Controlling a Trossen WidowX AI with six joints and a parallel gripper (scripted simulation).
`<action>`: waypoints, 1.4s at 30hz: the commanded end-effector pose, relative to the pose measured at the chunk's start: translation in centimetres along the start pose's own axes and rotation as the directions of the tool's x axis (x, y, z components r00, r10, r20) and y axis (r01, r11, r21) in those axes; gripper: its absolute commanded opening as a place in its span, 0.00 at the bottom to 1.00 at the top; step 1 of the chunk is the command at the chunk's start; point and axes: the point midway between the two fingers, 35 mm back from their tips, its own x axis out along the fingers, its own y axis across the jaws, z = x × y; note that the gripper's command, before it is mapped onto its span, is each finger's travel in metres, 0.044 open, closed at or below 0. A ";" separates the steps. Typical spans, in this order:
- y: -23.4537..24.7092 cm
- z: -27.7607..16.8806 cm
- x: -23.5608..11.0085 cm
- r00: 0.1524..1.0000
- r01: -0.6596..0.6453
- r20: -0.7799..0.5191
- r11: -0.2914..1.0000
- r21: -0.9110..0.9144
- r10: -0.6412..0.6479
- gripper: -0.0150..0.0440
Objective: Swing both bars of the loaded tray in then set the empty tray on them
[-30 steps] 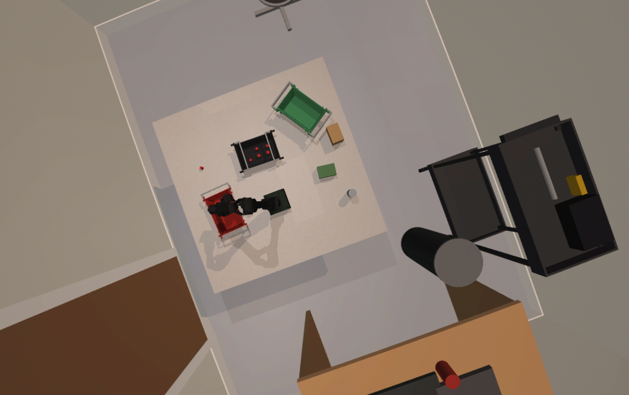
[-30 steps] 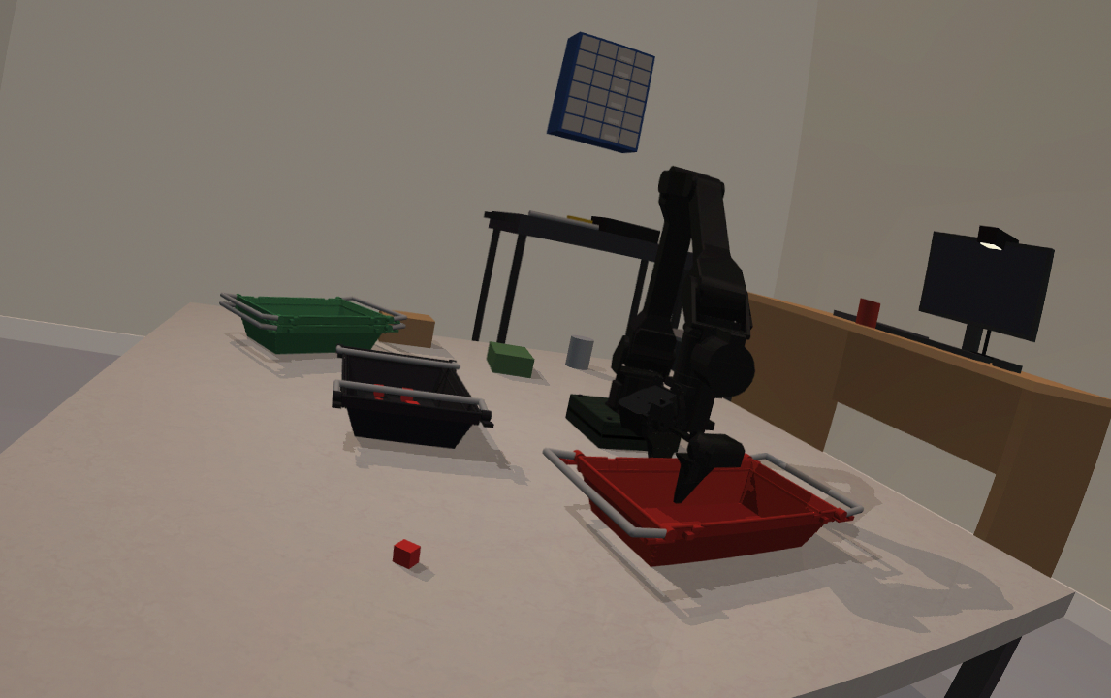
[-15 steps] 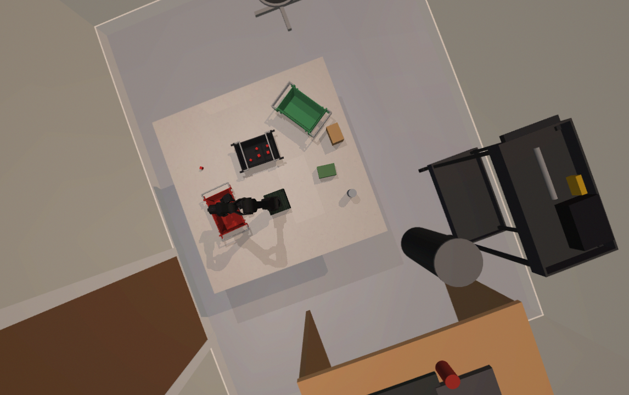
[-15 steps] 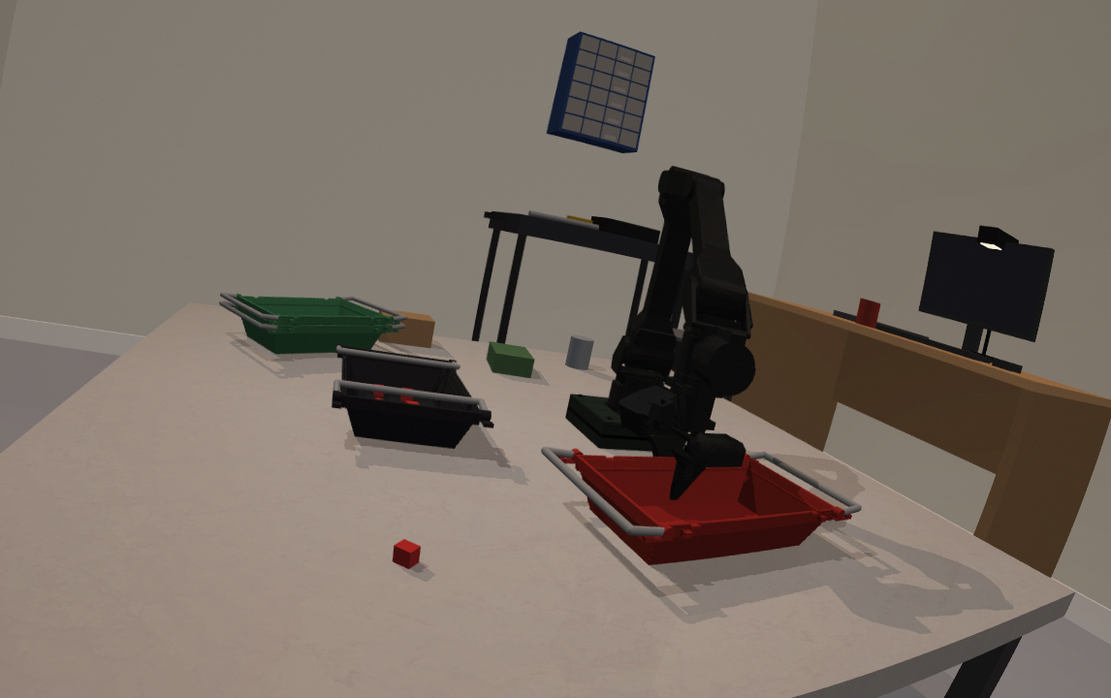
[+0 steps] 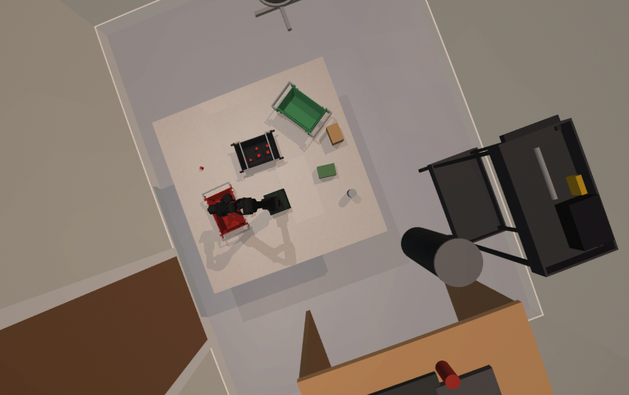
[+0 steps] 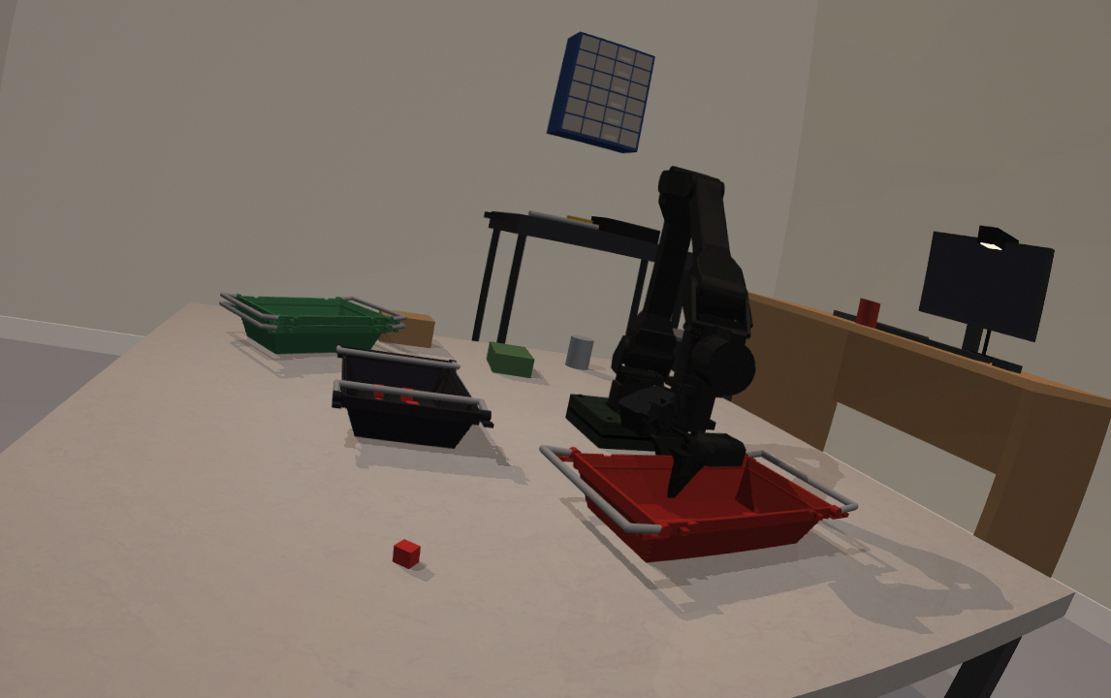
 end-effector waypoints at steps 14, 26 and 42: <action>0.1 0.0 -6.4 1.000 0.008 -0.002 1.000 0.003 -0.008 0.25; -0.1 0.0 -8.0 1.000 0.008 -0.002 1.000 0.003 -0.008 0.25; 2.3 0.8 -11.2 1.000 0.006 -0.002 1.000 0.003 -0.006 0.25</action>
